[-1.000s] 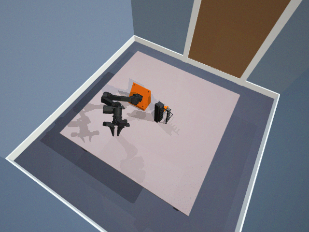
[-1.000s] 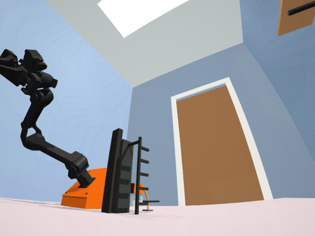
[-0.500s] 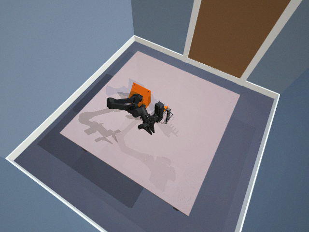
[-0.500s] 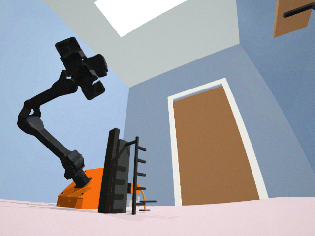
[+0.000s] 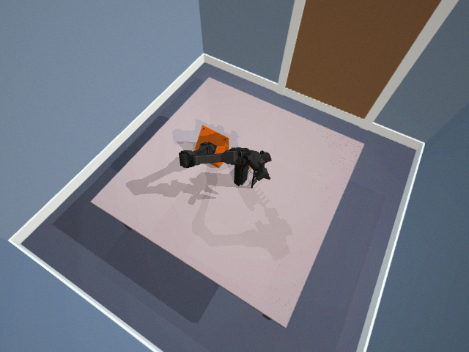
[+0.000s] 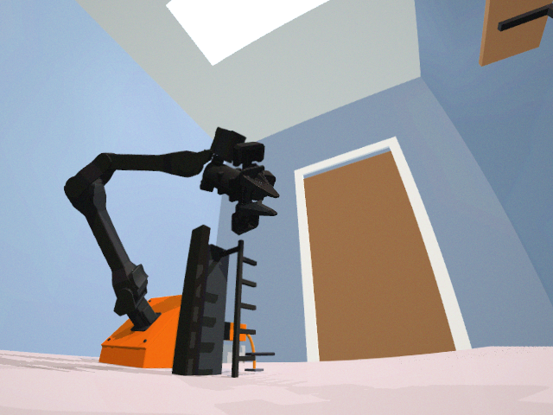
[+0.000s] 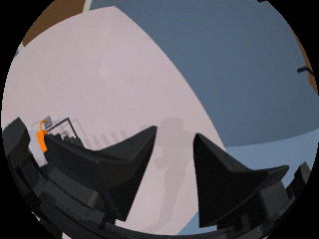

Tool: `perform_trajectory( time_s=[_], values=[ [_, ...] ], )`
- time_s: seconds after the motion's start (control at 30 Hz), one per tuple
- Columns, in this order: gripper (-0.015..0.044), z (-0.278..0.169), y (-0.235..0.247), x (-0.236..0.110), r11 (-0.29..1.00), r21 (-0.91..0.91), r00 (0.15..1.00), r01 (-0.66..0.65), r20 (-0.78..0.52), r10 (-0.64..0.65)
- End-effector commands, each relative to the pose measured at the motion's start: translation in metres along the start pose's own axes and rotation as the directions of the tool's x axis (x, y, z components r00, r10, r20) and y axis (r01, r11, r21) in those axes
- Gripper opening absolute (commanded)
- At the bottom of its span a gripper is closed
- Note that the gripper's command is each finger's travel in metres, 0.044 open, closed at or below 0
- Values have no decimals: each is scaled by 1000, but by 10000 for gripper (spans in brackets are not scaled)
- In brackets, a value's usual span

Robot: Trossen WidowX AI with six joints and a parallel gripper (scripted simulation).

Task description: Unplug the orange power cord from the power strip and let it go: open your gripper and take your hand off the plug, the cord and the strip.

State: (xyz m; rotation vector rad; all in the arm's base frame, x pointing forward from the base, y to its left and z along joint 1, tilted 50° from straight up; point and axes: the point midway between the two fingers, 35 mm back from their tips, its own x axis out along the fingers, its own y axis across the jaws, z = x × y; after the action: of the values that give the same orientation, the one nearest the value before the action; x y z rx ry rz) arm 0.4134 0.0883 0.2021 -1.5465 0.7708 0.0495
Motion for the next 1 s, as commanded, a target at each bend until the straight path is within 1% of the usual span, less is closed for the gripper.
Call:
perform_trajectory(
  time_s=[0.0, 0.13, 0.27, 0.37, 0.5, 0.57, 0.97],
  values=[
    [160, 21, 47, 14, 990, -69, 992, -127, -6, 127],
    [160, 27, 107, 26, 946, -153, 958, -285, -86, 275],
    [160, 19, 172, 31, 861, -230, 886, -453, -218, 409],
    [160, 6, 215, 29, 780, -269, 814, -566, -336, 475],
    [160, -22, 269, 18, 640, -291, 675, -712, -534, 508],
    [160, -27, 277, 15, 615, -291, 649, -733, -569, 505],
    [160, -35, 270, 14, 615, -291, 649, -733, -569, 505]
  ],
)
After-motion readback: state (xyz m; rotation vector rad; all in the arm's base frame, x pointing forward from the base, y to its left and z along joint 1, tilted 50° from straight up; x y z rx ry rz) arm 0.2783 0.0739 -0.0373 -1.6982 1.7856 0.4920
